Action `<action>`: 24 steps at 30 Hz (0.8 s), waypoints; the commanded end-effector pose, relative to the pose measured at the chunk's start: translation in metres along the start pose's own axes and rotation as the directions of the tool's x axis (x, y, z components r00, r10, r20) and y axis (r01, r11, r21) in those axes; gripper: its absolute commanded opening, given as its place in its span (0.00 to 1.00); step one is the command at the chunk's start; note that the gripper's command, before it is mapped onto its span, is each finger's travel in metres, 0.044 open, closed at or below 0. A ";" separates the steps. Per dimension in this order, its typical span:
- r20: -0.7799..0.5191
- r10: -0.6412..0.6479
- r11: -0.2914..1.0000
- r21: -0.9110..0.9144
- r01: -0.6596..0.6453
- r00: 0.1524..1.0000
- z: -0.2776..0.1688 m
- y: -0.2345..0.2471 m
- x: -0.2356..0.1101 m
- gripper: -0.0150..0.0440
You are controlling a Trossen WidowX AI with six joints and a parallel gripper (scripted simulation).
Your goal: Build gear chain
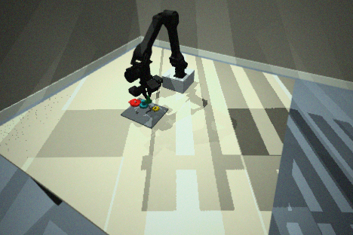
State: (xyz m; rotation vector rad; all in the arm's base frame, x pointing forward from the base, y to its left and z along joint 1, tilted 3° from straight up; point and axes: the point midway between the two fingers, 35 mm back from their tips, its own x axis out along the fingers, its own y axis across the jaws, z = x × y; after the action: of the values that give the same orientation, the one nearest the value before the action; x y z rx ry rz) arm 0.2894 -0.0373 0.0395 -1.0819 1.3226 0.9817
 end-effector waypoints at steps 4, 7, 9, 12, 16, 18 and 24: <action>-0.002 0.001 0.986 -0.168 -0.002 1.000 0.000 0.001 0.009 0.25; -0.002 0.001 0.976 -0.220 -0.002 1.000 -0.001 0.001 0.013 0.25; -0.002 0.001 0.972 -0.237 -0.002 1.000 -0.001 0.001 0.016 0.25; -0.002 0.001 0.972 -0.236 -0.002 1.000 -0.001 0.001 0.021 0.25; -0.002 0.001 0.980 -0.199 -0.002 1.000 -0.001 0.000 0.026 0.25; -0.002 0.001 0.986 -0.166 -0.002 1.000 -0.001 0.000 0.028 0.25; -0.002 0.001 1.000 -0.026 -0.001 1.000 0.000 0.001 0.037 0.25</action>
State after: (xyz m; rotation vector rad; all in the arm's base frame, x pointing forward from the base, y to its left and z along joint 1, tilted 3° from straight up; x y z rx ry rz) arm 0.2923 -0.0393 0.0093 -1.1600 1.2803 1.0538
